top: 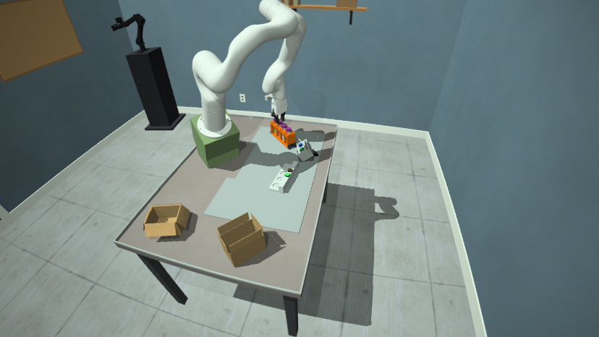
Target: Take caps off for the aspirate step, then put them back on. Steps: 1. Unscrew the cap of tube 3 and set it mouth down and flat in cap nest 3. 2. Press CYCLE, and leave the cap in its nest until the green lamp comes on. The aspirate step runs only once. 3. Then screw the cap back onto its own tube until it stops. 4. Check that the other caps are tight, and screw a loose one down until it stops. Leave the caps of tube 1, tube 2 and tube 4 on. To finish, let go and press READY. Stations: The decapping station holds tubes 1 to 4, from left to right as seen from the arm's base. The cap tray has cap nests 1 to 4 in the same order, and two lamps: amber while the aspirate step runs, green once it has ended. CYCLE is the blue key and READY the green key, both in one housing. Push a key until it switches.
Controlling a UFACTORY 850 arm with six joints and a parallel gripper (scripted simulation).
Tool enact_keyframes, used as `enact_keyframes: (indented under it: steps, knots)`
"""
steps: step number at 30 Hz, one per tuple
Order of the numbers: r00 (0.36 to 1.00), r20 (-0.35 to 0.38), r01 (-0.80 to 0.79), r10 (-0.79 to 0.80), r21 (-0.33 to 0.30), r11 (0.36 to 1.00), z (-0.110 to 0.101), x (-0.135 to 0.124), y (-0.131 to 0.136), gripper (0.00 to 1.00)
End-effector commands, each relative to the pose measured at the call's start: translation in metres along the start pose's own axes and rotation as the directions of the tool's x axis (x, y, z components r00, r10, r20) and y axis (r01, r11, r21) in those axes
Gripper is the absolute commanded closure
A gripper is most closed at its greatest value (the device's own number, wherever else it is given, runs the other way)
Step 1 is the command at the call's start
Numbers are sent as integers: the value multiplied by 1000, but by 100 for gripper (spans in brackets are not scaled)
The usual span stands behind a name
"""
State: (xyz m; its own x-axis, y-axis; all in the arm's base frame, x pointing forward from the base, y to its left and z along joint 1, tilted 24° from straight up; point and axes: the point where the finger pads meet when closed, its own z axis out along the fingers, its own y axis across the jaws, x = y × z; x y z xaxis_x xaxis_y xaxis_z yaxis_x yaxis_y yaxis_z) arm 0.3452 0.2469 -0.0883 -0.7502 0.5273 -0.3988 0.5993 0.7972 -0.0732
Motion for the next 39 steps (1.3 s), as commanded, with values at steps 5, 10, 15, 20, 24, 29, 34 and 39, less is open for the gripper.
enact_keyframes:
  steps: [5,10,15,20,24,29,34,39]
  knots:
    - [1000,0,0,0,-1,1000,2,0,1,54]
    - [1000,0,0,0,-1,1000,5,0,1,54]
    - [1000,0,0,0,-1,1000,7,0,1,54]
    - [1000,0,0,0,-1,1000,9,0,1,54]
    - [1000,0,0,0,-1,1000,10,0,1,54]
    - [1000,0,0,0,-1,1000,10,0,1,100]
    - [1000,0,0,0,-1,1000,10,0,1,100]
    - [1000,0,0,0,-1,1000,10,0,1,100]
